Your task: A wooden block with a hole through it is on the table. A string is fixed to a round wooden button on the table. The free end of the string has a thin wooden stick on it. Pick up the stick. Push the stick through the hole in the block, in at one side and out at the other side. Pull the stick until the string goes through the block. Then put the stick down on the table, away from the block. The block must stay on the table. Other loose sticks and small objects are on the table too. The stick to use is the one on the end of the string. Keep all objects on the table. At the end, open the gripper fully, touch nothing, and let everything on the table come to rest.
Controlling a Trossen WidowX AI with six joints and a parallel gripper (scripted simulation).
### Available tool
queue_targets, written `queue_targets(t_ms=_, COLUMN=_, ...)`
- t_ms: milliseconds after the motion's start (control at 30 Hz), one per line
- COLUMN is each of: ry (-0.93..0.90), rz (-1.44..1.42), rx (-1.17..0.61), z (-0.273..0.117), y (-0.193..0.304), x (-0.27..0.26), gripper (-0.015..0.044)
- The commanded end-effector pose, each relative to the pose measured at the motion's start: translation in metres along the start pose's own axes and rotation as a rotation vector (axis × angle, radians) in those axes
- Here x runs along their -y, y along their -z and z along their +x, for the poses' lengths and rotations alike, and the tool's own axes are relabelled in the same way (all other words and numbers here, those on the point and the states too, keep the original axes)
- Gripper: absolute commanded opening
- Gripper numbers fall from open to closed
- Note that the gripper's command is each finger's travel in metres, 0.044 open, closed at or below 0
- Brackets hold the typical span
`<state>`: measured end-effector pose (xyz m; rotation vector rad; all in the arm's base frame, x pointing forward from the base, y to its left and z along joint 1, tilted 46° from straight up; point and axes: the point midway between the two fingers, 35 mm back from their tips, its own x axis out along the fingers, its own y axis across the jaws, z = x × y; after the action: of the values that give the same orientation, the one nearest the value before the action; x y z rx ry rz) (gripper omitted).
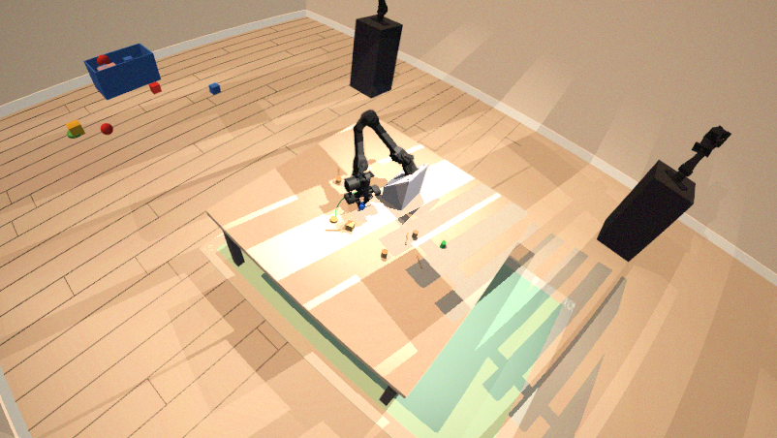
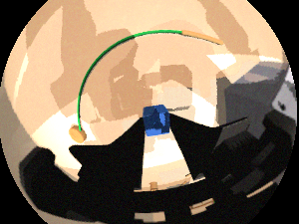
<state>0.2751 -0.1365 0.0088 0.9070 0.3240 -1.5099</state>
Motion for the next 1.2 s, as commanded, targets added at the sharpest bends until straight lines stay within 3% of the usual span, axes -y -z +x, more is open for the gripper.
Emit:
queue_targets(t_ms=0, ry=-0.006, rz=0.007, rx=0.003, z=-0.004, y=-0.002, x=-0.002, gripper=0.0000)
queue_targets(t_ms=533, ry=-0.006, rz=0.007, rx=-0.001, z=-0.010, y=-0.002, x=-0.002, gripper=0.0000)
queue_targets(t_ms=1167, ry=-0.005, rz=0.006, rx=-0.328, z=-0.003, y=-0.020, x=-0.002, gripper=0.0000)
